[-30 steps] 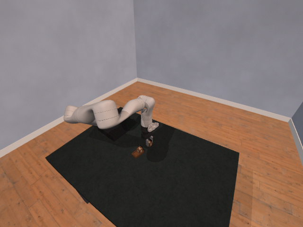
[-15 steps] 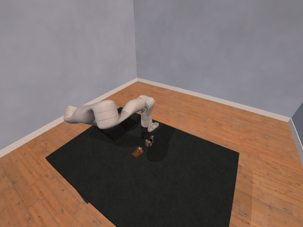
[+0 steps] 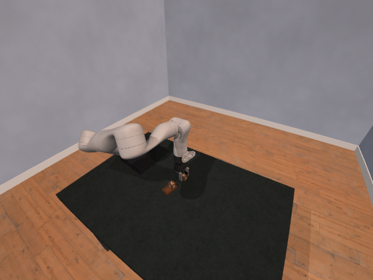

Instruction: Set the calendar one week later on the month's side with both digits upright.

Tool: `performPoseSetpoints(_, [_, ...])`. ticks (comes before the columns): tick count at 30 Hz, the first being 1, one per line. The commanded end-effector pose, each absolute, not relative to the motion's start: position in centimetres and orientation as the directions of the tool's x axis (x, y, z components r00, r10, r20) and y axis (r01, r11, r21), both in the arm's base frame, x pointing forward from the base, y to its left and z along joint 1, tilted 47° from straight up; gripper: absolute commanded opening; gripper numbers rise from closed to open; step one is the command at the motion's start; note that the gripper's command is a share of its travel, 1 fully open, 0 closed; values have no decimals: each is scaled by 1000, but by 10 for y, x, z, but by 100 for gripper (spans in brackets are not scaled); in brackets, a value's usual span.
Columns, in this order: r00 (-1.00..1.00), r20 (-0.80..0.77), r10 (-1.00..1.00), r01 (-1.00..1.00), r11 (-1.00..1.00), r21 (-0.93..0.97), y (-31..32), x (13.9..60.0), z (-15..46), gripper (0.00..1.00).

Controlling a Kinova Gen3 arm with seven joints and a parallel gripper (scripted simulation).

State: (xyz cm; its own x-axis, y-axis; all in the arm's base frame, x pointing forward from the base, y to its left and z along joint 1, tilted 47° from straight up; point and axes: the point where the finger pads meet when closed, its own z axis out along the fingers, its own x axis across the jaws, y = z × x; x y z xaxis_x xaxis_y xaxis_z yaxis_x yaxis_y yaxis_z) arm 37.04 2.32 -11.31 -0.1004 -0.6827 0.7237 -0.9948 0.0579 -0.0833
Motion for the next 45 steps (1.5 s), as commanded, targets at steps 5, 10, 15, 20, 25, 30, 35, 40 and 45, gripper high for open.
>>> performPoseSetpoints(5, [-100,723,-684,-995,57,-85,32,371,-105,90])
performPoseSetpoints(10, [-100,723,-684,-995,57,-85,49,370,-89,90])
performPoseSetpoints(15, [-100,723,-684,-995,57,-85,62,370,-77,90])
performPoseSetpoints(20, [-100,723,-684,-995,57,-85,79,370,-61,90])
performPoseSetpoints(25, [-100,723,-684,-995,57,-85,88,369,-52,90])
performPoseSetpoints(30, [-100,723,-684,-995,57,-85,90,369,-51,100])
performPoseSetpoints(35, [-100,723,-684,-995,57,-85,90,369,-51,100])
performPoseSetpoints(40, [-100,723,-684,-995,57,-85,90,369,-51,100])
performPoseSetpoints(45, [-100,723,-684,-995,57,-85,90,369,-51,100])
